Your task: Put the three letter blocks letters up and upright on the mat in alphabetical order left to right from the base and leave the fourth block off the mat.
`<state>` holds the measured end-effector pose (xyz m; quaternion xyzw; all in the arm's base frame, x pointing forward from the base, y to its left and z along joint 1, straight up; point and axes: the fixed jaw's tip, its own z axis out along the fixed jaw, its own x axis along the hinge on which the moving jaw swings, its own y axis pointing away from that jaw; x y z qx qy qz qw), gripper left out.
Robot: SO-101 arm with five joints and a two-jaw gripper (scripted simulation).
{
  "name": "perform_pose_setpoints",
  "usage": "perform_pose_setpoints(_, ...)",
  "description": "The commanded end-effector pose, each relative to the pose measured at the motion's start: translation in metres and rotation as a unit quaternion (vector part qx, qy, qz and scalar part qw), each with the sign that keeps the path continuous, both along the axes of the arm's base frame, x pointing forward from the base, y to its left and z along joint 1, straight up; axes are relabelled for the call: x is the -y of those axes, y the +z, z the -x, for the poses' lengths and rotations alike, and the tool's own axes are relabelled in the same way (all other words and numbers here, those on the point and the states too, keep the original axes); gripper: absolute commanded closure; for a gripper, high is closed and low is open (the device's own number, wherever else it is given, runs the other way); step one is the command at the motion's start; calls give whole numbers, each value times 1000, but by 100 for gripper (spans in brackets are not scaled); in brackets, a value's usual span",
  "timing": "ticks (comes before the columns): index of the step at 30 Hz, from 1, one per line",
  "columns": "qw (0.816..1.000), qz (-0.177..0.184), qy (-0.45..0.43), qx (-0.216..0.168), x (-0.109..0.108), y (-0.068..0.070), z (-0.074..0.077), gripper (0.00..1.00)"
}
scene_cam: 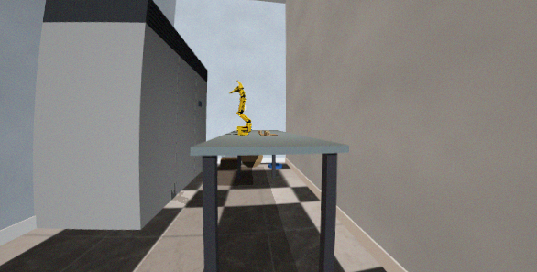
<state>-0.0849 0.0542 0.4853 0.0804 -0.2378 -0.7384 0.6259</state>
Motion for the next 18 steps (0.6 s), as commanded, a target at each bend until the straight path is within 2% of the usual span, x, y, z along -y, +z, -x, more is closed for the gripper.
perform_pose_setpoints(1,998,-27,17,-54,16,11,-25,0)
perform_pose_setpoints(9,997,-30,21,-61,18,12,-27,0)
perform_pose_setpoints(18,990,-53,51,-118,30,16,-47,0)
